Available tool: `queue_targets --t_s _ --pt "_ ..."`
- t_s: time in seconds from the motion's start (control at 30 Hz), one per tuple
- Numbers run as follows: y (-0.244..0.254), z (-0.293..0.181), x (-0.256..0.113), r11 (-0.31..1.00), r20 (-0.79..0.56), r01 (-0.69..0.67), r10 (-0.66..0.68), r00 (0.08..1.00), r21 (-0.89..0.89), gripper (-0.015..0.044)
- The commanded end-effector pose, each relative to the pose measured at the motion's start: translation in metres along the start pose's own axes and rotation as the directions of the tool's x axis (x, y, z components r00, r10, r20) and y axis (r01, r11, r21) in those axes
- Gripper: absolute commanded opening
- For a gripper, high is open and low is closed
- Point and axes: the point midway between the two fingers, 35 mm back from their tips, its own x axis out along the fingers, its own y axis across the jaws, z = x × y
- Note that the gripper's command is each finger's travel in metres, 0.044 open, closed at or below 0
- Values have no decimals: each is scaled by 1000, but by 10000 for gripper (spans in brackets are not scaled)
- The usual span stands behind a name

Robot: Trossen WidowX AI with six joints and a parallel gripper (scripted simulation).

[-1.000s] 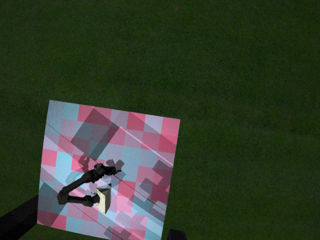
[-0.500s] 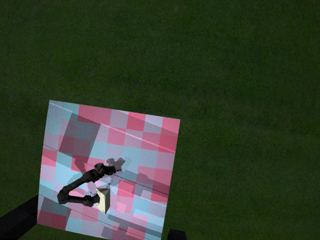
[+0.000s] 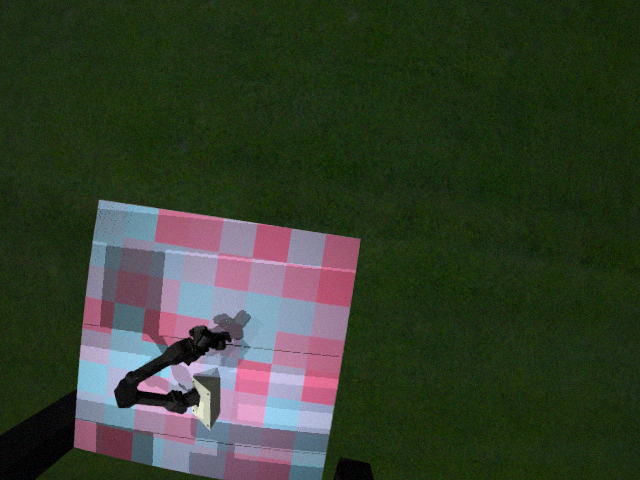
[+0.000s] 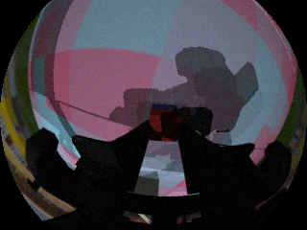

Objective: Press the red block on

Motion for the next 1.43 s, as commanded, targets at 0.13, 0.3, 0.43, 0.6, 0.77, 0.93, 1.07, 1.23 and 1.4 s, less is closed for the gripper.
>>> queue_targets --t_s 0.13,0.3,0.43,0.6,0.77,0.93,1.07,1.23,1.4 --pt "0 0 0 1000 -1 -1 1 1000 -1 0" --pt "0 0 0 1000 -1 -1 1 1000 -1 105" --pt "0 0 0 1000 -1 -1 1 1000 -1 210" --pt "0 0 0 1000 -1 -1 1 1000 -1 220" --pt "-2 2 -20 1000 -2 1 -1 1000 0 220" --pt "-2 1 -92 1000 -4 -3 3 1000 3 220" --pt "-4 3 -101 1000 -4 -4 4 1000 3 220" --pt "-4 3 -101 1000 -4 -4 4 1000 3 220" --pt "-4 3 -101 1000 -4 -4 4 1000 3 220"
